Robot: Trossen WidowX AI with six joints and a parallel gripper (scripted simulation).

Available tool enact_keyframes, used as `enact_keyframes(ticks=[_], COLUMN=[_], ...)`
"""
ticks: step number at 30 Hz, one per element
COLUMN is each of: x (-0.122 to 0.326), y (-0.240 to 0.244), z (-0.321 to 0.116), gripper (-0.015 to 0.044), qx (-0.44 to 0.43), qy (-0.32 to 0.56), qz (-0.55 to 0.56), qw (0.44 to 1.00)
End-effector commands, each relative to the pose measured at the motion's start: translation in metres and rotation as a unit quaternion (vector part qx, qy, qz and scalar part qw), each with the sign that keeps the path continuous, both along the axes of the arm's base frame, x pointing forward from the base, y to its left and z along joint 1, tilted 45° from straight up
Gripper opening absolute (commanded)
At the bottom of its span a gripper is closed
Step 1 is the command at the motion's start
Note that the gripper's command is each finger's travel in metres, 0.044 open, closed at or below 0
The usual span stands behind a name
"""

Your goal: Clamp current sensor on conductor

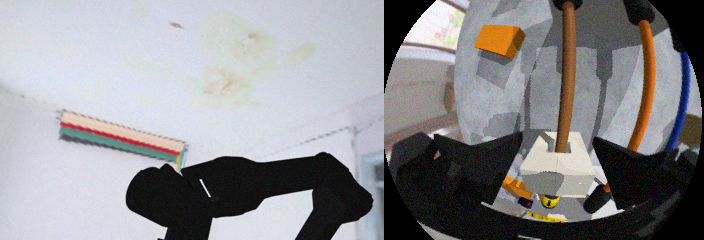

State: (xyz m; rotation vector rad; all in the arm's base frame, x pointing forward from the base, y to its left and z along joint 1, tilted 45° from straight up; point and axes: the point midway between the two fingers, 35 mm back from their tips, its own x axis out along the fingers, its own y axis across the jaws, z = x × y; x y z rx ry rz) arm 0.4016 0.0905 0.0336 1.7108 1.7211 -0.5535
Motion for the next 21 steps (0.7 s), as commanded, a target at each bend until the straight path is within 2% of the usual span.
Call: enact_keyframes(ticks=[1, 5, 11, 21], x=[0.0, -0.001, -0.016, -0.017], y=[0.0, -0.008, -0.072, -0.074], z=[0.0, 0.008, 0.069, 0.071], gripper=[0.044, 0.044, 0.044, 0.044], qx=[0.0, 0.001, 0.008, 0.008], qy=[0.0, -0.003, -0.034, -0.035], qz=[0.0, -0.004, -0.037, -0.038], qw=[1.0, 1.0, 0.999, 0.999])
